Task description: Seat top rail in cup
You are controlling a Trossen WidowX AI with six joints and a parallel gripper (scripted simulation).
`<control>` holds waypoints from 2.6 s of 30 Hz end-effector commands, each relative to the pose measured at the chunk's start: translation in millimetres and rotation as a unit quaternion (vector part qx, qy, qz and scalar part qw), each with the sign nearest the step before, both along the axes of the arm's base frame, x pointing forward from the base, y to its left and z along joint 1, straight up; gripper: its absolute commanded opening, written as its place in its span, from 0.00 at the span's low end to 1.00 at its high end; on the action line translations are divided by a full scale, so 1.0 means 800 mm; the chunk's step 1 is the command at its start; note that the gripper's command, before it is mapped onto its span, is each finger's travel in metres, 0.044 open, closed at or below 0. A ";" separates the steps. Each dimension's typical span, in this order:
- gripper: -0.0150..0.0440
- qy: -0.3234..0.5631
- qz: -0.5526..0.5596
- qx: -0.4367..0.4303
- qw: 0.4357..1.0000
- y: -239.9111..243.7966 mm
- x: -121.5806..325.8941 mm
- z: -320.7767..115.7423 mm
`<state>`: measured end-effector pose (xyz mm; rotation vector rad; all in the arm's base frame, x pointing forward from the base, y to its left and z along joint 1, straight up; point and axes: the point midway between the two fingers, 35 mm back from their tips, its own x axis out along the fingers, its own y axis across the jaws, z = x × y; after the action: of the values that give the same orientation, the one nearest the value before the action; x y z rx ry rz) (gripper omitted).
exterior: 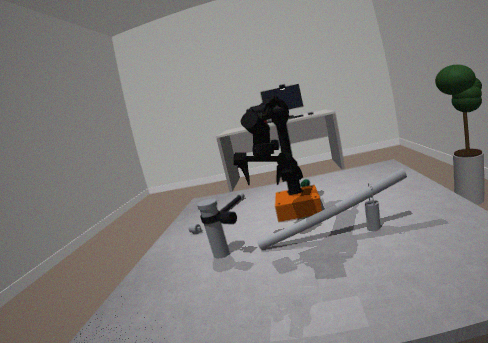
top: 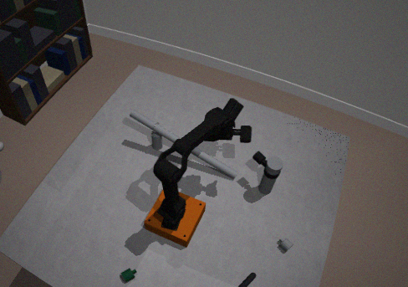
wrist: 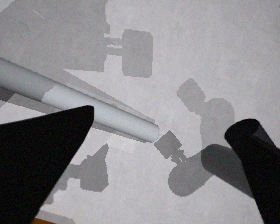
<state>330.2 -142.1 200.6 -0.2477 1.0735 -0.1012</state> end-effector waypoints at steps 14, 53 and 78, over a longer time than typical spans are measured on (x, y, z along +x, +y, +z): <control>1.00 0.131 0.323 -0.232 0.908 -0.138 -0.005 -0.020; 1.00 0.130 0.323 -0.232 0.908 -0.152 0.013 -0.092; 1.00 0.130 0.323 -0.233 0.908 -0.167 0.032 -0.135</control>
<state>355.5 -274.7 101.0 -1.0619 1.1635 0.2738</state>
